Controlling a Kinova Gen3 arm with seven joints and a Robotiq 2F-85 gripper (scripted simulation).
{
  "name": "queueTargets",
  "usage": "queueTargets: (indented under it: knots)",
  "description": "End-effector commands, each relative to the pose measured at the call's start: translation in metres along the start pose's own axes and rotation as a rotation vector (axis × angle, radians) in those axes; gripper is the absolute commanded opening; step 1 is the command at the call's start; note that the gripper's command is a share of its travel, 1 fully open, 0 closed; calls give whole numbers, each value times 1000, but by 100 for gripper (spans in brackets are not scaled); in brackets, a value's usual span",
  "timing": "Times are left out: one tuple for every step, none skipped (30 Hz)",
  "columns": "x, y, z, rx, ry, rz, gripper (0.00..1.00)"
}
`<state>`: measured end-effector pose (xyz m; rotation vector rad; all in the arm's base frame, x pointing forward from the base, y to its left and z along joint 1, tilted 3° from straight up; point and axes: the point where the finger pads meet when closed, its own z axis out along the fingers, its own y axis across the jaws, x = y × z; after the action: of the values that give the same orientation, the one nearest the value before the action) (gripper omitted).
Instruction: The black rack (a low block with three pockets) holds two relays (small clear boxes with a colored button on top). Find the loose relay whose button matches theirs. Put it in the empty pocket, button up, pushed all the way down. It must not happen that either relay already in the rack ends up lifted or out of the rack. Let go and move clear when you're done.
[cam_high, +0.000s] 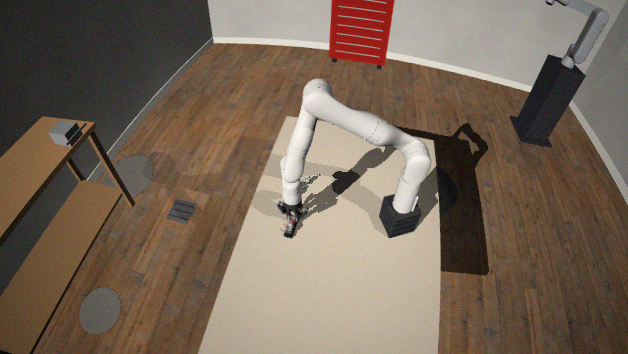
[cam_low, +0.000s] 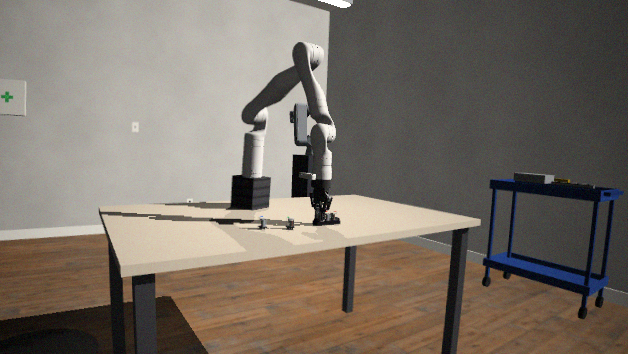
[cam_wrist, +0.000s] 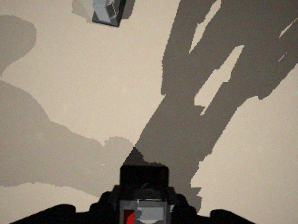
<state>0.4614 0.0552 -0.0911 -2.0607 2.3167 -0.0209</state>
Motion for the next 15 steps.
queueTargets:
  knots:
    - [0, -1, -1, 2, 0, 0, 0]
    - [0, -1, -1, 2, 0, 0, 0]
    - [0, -1, -1, 2, 0, 0, 0]
    - [0, -1, -1, 2, 0, 0, 0]
    - [0, -1, -1, 2, 0, 0, 0]
    - [0, -1, -1, 2, 0, 0, 0]
    - [0, -1, -1, 2, 0, 0, 0]
    - [0, -1, -1, 2, 0, 0, 0]
    - [0, -1, -1, 2, 0, 0, 0]
    - [0, -1, -1, 2, 0, 0, 0]
    - [0, -1, -1, 2, 0, 0, 0]
    - [0, -1, -1, 2, 0, 0, 53]
    - [0, -1, -1, 2, 0, 0, 53]
    - [0, -1, -1, 2, 0, 0, 53]
    - [0, -1, -1, 2, 0, 0, 53]
